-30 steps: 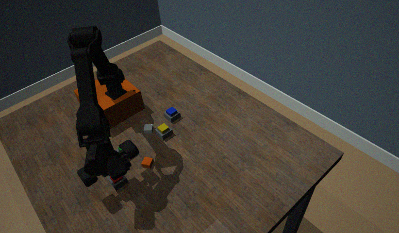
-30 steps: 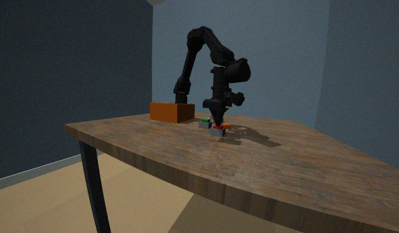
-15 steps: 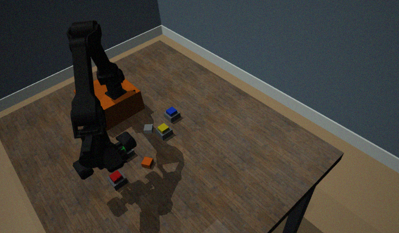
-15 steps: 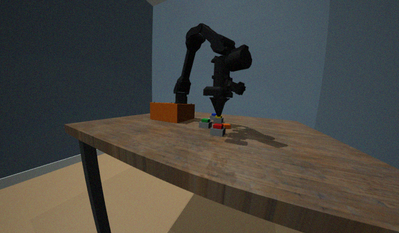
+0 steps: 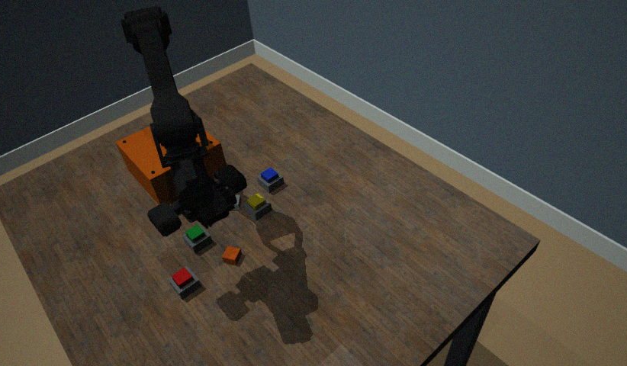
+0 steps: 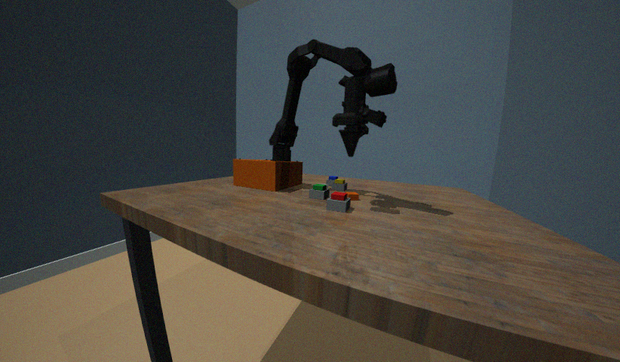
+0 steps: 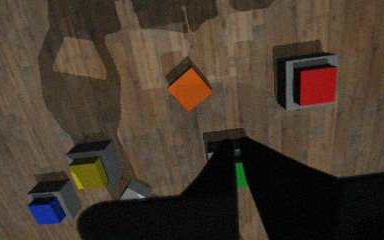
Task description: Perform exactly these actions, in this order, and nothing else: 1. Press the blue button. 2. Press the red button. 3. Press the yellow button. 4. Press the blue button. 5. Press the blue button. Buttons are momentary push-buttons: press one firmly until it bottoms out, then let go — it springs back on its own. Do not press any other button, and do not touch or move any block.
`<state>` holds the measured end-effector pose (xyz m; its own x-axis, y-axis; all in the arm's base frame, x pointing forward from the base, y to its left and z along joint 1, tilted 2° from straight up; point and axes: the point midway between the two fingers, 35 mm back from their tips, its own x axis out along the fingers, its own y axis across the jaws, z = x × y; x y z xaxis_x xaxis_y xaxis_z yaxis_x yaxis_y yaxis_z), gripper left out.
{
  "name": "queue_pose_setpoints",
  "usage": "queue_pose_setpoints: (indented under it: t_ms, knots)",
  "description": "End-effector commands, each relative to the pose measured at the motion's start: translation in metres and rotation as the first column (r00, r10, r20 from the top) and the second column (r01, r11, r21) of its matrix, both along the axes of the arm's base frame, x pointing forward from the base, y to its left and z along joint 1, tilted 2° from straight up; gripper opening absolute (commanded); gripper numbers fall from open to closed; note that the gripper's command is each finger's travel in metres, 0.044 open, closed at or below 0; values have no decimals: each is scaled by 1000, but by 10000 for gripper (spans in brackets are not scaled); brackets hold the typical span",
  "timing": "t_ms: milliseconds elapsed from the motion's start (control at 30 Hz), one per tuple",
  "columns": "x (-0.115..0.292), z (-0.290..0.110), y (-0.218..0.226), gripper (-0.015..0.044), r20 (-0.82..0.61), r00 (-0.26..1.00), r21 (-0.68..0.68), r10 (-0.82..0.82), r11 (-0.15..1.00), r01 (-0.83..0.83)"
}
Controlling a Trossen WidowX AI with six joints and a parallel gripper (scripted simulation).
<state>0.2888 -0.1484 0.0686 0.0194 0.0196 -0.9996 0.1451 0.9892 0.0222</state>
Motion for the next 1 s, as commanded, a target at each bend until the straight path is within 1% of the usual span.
queue_pose_setpoints:
  t_ms: [0, 200, 267, 400, 433, 533, 567, 967]
  knots:
    - [-3, 4, 60, 20, 7, 1000, 4, 6, 1000, -6]
    - [-35, 1, 147, 20, 5, 1000, 14, 6, 1000, -6]
    - [-45, -1, 163, 20, 4, 1000, 16, 6, 1000, -6]
    - [-46, -4, 165, 20, 4, 1000, 16, 6, 1000, -6]
    - [-45, -11, 165, 20, 4, 1000, 16, 6, 1000, -6]
    - [-44, -53, 167, 20, 4, 1000, 16, 6, 1000, -6]
    - [-45, -60, 167, 20, 4, 1000, 16, 6, 1000, -6]
    - [-45, -75, 168, 20, 4, 1000, 16, 6, 1000, -6]
